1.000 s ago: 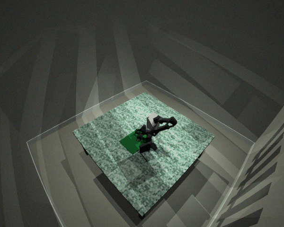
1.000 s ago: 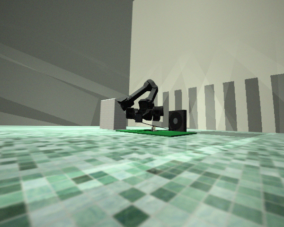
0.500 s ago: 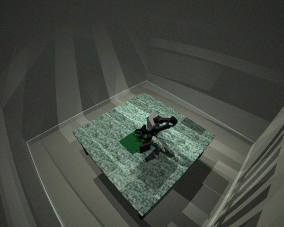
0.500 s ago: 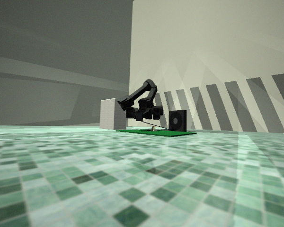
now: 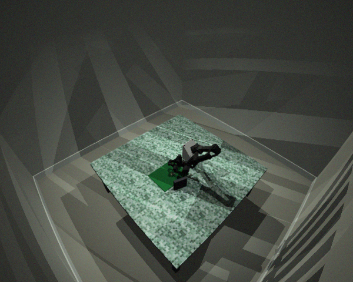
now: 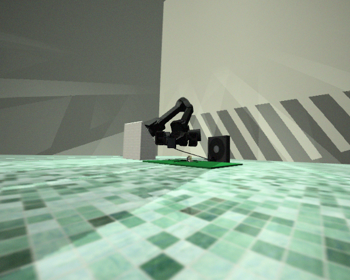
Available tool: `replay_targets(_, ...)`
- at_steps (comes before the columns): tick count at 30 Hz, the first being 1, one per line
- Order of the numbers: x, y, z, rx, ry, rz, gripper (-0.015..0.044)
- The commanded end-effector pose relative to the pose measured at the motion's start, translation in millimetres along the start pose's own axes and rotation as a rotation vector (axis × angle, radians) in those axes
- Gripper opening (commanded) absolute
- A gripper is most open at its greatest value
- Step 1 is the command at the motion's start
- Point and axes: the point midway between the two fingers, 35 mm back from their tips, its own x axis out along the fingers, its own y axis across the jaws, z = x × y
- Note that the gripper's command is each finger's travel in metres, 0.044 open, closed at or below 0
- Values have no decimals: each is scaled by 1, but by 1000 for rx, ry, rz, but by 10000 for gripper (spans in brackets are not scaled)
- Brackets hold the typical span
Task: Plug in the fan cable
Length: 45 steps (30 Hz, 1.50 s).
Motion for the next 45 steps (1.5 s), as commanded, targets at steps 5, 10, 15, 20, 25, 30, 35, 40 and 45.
replay_targets(5, 0, 1, -5, -1, 0, -1, 0)
replay_targets(10, 1, 2, -9, 0, 0, -2, 0)
replay_targets(15, 2, 2, -14, 0, 0, -2, 0)
replay_targets(20, 3, 2, -18, 0, 0, -2, 0)
replay_targets(25, 4, 3, -23, 0, 0, -2, 0)
replay_targets(30, 5, 3, -28, 0, 1, -2, 0)
replay_targets(35, 5, 3, -32, 0, 1, -2, 0)
replay_targets(40, 6, 3, -37, 0, 1, -2, 0)
replay_targets(45, 7, 3, -41, 0, 1, -3, 0)
